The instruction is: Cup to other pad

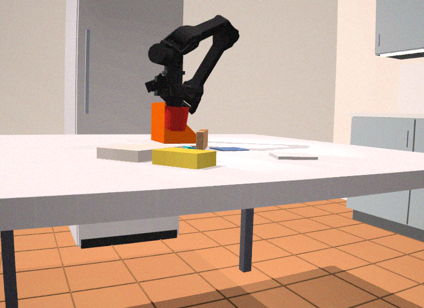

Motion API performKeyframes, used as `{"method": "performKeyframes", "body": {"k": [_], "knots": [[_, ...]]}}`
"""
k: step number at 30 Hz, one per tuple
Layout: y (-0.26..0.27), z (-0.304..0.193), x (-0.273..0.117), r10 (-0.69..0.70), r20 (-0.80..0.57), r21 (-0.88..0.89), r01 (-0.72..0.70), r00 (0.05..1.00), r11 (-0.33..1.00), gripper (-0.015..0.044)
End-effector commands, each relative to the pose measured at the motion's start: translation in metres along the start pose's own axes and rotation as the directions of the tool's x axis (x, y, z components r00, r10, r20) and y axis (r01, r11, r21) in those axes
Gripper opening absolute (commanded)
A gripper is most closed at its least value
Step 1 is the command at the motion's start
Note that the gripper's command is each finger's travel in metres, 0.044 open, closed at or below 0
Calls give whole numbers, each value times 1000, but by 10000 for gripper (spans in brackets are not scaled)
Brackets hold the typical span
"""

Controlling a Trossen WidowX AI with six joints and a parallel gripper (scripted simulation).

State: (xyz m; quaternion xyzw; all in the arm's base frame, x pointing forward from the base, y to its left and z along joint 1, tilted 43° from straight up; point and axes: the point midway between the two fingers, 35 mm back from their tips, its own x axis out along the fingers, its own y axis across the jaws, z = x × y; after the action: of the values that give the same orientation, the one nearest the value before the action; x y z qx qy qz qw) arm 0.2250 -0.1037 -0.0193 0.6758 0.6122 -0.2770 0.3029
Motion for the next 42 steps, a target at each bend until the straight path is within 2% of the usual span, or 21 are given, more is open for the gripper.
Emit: {"method": "performKeyframes", "body": {"k": [1,26,42], "knots": [[-1,-1,9,-4,-8,6,4,1000,1000,0],[-3,-3,46,-3,-11,5,3,1000,1000,0],[-2,-2,44,-1,-4,0,1,1000,1000,0]]}}
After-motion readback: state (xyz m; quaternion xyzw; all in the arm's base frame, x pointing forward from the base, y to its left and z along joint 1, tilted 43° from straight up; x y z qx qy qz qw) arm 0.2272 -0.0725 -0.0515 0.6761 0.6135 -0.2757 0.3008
